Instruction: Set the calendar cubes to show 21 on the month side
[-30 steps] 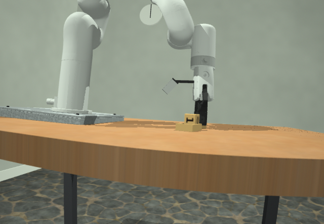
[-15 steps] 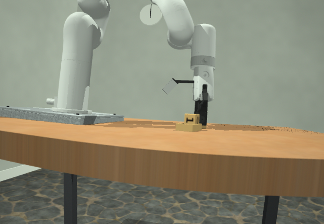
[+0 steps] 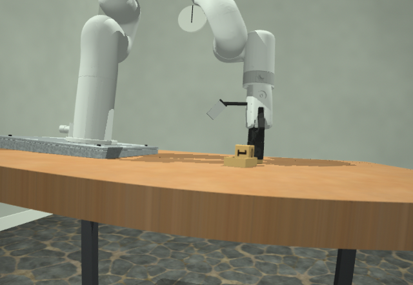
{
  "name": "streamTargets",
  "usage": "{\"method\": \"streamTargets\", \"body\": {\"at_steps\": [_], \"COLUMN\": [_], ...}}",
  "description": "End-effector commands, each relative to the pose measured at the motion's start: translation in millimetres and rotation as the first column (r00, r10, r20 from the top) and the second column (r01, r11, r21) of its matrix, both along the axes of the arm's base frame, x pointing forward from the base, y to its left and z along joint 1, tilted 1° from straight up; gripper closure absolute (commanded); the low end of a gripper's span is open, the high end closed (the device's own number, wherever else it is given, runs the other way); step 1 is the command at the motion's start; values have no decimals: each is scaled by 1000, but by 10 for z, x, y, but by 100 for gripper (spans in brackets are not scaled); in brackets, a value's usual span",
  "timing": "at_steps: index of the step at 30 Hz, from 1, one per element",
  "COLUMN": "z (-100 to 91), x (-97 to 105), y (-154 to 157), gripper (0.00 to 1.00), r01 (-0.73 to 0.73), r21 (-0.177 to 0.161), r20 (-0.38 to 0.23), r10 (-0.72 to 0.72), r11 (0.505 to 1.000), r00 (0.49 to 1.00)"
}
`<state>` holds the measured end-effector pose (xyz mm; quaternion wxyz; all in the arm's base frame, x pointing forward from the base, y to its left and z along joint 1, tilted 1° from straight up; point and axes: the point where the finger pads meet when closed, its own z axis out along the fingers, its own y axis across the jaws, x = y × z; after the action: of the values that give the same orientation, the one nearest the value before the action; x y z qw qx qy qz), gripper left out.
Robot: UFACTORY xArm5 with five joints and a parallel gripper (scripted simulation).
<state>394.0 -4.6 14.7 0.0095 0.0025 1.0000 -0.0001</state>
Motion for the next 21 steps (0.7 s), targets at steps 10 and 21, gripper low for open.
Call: {"method": "streamTargets", "body": {"at_steps": [10, 21], "z": [657, 998], "x": [2, -6], "y": [1, 1], "gripper": [71, 71], "r01": [0, 0], "r21": [0, 0], "r20": [4, 4], "r10": [0, 0], "r11": [1000, 1000], "r00": [1000, 1000]}}
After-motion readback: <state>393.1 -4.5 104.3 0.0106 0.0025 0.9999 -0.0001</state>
